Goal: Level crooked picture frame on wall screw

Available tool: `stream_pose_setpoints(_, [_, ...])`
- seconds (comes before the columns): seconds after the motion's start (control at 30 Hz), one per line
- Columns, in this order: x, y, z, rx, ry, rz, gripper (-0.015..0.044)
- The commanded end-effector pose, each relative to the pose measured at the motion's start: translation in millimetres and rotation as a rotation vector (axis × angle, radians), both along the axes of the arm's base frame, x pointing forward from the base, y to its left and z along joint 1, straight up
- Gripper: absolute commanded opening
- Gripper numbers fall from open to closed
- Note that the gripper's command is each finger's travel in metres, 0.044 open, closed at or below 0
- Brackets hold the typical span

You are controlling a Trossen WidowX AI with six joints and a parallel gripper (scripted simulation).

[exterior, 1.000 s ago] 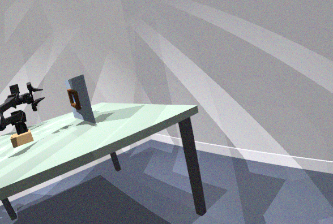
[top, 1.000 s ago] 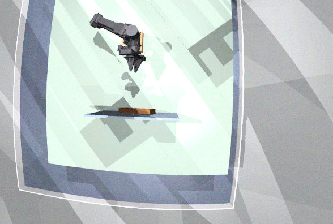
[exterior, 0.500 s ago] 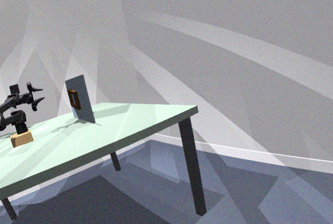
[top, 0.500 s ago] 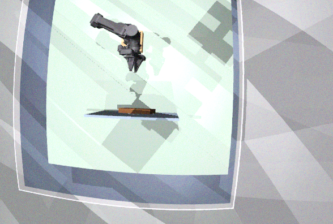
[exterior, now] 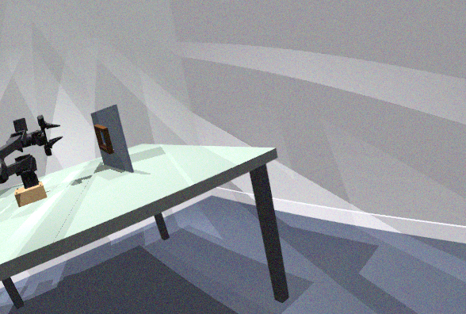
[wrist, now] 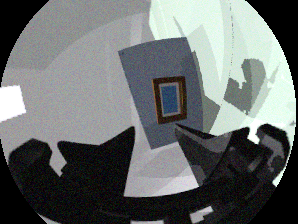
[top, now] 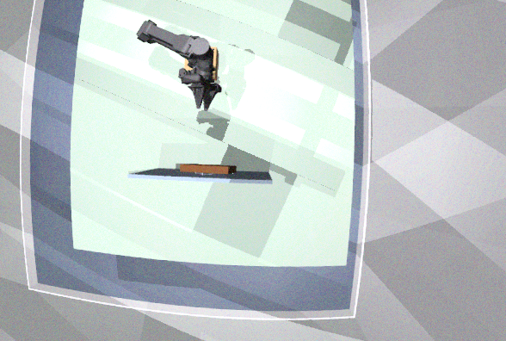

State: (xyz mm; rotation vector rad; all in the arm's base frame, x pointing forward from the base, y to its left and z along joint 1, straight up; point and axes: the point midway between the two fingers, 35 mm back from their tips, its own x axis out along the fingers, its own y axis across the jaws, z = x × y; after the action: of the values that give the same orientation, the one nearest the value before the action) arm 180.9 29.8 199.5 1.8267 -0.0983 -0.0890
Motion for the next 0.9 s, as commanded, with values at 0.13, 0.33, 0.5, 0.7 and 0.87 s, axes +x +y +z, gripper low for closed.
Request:
stream_pose_setpoints(0.13, [-0.2, -0.7, -0.4, 0.003, 0.000, -0.004, 0.0260])
stream_pose_setpoints(0.33, [-0.2, -0.7, -0.4, 0.003, 0.000, -0.004, 0.0260])
stream_pose_setpoints(0.5, [-0.2, -0.7, -0.4, 0.003, 0.000, -0.004, 0.0260])
stream_pose_setpoints(0.7, [6.8, 5.0, -0.3, -0.007, 0.000, 0.001, 0.0260])
stream_pose_setpoints(0.87, [31.9, 16.4, -5.8, -0.033, -0.002, 0.004, 0.0260])
